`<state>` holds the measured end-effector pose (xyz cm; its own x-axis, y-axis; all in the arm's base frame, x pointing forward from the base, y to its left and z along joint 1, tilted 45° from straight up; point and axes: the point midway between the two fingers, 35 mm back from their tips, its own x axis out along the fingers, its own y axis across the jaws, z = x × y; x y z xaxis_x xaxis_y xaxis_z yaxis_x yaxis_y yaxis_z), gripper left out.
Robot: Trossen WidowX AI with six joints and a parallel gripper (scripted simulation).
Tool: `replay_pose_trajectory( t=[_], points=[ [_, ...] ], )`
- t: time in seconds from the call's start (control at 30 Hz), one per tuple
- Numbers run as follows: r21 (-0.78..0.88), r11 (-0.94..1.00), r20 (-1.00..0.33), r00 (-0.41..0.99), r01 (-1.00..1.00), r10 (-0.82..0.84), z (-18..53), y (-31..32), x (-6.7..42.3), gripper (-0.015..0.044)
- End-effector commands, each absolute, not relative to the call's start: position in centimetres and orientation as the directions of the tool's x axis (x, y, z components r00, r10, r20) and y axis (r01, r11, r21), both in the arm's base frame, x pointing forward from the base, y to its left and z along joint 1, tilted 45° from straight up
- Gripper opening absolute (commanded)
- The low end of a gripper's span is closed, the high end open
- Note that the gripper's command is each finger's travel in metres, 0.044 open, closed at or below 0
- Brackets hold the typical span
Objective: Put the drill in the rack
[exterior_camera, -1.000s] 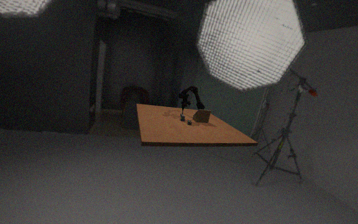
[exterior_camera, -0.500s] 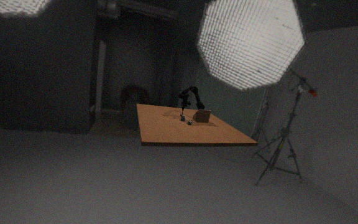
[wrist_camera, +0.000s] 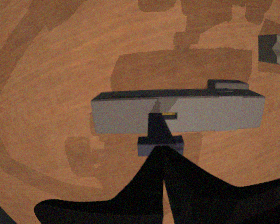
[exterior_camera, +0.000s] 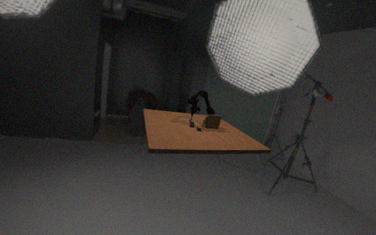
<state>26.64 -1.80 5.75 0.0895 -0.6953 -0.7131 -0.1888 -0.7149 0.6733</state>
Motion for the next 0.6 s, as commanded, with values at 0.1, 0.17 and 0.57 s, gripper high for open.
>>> replay_pose_trajectory(
  t=[0.1, 0.17, 0.57],
  points=[
    [0.683, -0.706, -0.711, 0.049, -0.187, -0.701, 4.7, -2.6, 26.2, 0.0053],
    [0.682, -0.707, -0.713, 0.049, -0.186, -0.700, 5.7, -1.6, 26.4, 0.0105],
    [0.653, -0.693, -0.713, 0.062, -0.305, -0.699, 7.9, 2.3, 27.3, 0.0420]
  ],
)
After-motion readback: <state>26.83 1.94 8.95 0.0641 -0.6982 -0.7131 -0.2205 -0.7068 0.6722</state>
